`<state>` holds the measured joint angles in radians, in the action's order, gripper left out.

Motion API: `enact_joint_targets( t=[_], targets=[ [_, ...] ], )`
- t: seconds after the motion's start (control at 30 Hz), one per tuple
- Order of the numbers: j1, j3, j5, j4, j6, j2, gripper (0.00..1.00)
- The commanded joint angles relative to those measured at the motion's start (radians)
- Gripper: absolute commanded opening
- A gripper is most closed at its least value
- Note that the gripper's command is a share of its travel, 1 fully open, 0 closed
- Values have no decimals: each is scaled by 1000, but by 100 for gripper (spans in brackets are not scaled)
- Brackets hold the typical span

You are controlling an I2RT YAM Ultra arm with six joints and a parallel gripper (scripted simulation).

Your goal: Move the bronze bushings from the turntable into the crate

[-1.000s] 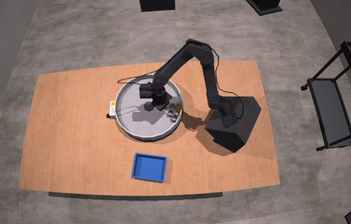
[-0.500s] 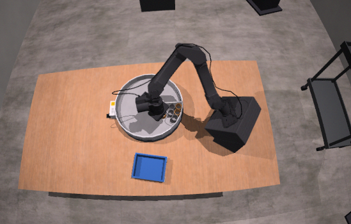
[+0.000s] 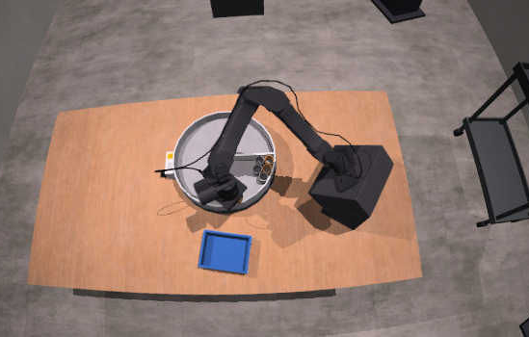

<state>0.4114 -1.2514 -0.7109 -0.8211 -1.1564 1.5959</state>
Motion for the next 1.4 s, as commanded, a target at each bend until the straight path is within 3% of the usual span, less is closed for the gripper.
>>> enact_joint_targets(
  t=[0.0, 0.1, 0.6, 0.67, 1.13, 1.37],
  targets=[
    [67, -95, -47, -46, -102, 73, 0],
    [80, -122, -52, -54, -119, 102, 0],
    [201, -552, -89, -222, -284, 481, 0],
    [201, -552, -89, -222, -284, 481, 0],
    [242, -861, -98, -363, -345, 695, 0],
    [248, -937, -98, -402, -357, 742, 0]
  ],
)
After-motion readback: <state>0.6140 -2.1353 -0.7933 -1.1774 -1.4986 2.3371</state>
